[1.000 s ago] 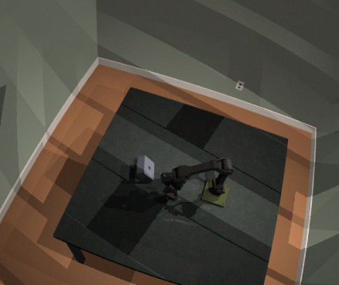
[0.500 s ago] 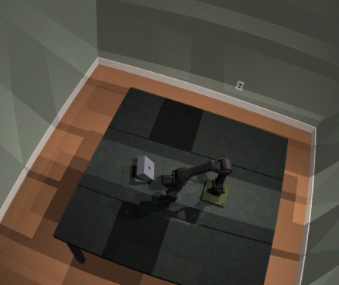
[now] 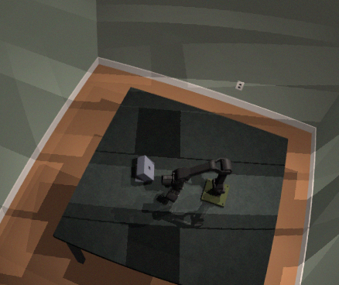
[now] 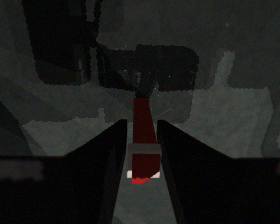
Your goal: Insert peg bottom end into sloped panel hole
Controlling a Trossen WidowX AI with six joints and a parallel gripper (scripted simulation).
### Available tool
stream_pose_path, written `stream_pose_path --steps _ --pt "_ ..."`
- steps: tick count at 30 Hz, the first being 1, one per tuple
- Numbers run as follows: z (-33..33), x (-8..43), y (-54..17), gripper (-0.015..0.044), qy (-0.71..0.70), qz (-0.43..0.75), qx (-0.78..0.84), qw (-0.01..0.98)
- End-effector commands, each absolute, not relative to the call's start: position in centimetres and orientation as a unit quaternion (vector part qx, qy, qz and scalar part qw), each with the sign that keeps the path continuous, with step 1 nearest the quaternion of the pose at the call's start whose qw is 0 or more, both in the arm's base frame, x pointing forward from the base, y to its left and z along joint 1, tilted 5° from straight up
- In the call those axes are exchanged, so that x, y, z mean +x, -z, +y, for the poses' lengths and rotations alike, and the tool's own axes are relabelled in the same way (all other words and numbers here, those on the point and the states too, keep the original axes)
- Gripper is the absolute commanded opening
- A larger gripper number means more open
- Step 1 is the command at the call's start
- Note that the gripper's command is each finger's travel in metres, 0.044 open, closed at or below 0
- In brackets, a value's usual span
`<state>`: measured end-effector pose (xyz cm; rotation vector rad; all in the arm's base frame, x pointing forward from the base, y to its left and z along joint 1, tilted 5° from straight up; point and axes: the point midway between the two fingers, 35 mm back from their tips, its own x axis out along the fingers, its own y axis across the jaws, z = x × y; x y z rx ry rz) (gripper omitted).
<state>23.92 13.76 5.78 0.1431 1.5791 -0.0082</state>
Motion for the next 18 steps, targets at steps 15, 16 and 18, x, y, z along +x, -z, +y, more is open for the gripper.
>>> stream_pose_path --steps 15,16,18 --pt "13.7 24.1 -7.4 0.0 0.004 0.71 0.065 0.702" --pt "13.7 24.1 -7.8 0.0 0.004 0.71 0.065 0.702" --pt "13.6 24.2 -8.5 0.0 0.004 0.71 0.065 0.702"
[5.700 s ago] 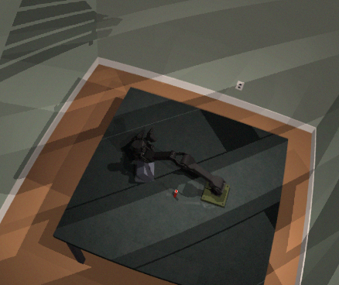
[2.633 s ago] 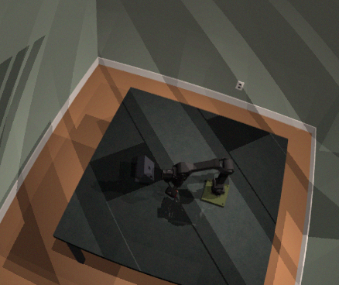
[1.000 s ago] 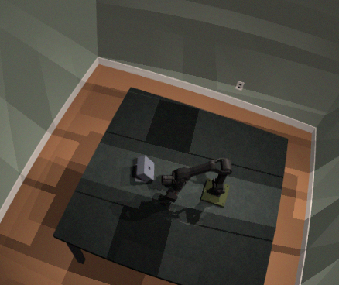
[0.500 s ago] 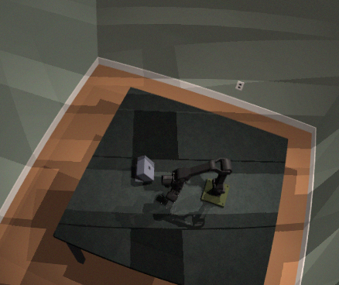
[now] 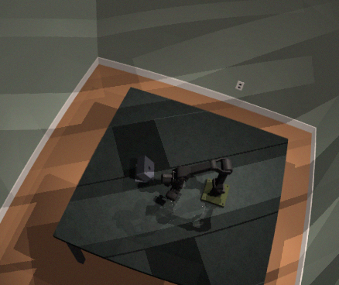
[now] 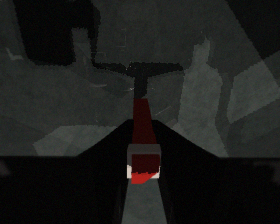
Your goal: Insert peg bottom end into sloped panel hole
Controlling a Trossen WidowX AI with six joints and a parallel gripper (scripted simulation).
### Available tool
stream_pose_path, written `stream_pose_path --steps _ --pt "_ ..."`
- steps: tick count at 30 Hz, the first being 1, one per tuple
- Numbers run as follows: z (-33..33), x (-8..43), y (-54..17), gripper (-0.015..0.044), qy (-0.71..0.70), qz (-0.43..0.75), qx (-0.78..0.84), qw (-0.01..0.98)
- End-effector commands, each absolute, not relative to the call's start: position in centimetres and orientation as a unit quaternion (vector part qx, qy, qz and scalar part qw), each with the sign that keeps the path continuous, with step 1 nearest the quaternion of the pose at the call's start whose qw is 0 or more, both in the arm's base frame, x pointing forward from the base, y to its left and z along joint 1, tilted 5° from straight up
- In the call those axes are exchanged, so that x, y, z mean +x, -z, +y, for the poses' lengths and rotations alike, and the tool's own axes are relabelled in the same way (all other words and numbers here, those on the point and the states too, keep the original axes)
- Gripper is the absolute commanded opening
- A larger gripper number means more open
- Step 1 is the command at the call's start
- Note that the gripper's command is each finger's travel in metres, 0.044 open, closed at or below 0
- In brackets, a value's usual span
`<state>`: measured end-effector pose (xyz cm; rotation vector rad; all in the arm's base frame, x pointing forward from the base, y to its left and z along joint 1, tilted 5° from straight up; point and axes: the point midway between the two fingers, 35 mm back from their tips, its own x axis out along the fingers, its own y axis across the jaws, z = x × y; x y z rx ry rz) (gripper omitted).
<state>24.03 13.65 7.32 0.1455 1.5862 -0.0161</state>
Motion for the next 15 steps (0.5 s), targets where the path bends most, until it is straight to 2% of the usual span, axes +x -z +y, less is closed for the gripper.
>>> stream_pose_path --steps 1,15 --pt "13.6 24.2 -8.9 0.0 0.004 0.71 0.066 0.702" --pt "13.2 24.4 -13.6 0.0 0.004 0.71 0.067 0.701"
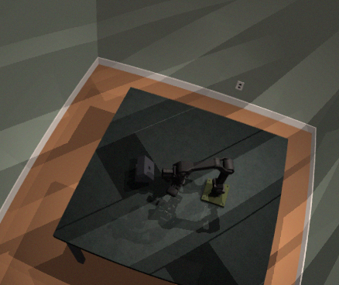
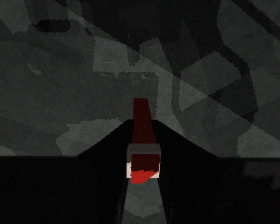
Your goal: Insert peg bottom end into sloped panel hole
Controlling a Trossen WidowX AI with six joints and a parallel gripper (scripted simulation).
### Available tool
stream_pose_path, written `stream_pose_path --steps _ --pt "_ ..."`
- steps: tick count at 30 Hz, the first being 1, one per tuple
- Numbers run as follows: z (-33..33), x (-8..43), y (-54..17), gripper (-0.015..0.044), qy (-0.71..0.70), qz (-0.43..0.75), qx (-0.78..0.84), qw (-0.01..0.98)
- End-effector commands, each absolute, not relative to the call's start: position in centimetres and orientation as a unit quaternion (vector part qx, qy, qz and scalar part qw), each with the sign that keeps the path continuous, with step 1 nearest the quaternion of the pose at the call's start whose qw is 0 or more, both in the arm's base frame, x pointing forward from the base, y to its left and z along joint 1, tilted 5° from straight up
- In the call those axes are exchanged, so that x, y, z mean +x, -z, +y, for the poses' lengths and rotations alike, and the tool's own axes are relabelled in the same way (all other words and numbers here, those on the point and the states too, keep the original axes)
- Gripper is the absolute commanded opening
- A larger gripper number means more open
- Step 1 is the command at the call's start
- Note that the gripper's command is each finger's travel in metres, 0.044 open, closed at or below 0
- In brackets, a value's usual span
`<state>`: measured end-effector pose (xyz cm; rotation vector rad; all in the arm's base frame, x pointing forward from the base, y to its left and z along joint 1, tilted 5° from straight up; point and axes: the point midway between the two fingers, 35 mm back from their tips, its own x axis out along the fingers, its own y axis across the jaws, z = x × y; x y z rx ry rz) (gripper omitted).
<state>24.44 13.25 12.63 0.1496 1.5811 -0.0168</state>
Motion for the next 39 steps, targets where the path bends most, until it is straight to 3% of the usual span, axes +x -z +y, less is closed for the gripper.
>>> stream_pose_path --steps 1,39 --pt "13.1 24.4 -13.7 0.0 0.005 0.71 0.067 0.701" --pt "11.0 28.1 -12.7 0.0 -0.086 0.638 0.099 0.759"
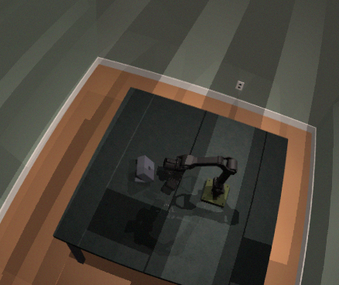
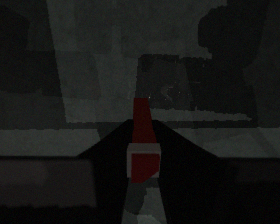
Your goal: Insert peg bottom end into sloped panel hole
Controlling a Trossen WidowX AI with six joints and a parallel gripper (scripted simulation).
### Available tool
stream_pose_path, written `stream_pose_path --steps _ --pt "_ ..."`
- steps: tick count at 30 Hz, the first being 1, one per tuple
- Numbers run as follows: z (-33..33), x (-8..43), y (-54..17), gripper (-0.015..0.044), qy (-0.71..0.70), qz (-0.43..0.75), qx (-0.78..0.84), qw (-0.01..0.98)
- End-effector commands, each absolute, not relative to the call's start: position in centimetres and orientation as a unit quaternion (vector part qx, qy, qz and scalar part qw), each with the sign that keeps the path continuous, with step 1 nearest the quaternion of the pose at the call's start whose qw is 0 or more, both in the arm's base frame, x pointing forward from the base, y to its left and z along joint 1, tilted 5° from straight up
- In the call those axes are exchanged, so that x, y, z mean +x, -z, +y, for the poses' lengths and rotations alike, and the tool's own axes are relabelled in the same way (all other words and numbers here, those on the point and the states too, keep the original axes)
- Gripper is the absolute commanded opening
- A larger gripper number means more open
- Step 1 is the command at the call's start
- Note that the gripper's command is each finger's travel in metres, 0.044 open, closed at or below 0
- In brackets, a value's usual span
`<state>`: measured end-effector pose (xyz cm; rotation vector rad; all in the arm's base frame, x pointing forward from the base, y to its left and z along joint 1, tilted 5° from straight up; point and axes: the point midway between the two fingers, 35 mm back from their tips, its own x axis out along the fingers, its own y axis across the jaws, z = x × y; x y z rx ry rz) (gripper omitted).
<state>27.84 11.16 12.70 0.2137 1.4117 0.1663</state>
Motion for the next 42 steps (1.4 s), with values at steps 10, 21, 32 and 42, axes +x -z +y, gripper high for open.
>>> stream_pose_path --steps 10,21,32,42 --pt "10.2 29.1 -12.6 0.0 -0.108 0.611 0.101 0.777" --pt "9.2 30.1 -12.6 0.0 -0.13 0.579 0.1 0.798" --pt "8.1 31.0 -12.6 0.0 -0.149 0.545 0.095 0.82" --pt "7.0 31.7 -12.7 0.0 -0.164 0.512 0.086 0.839"
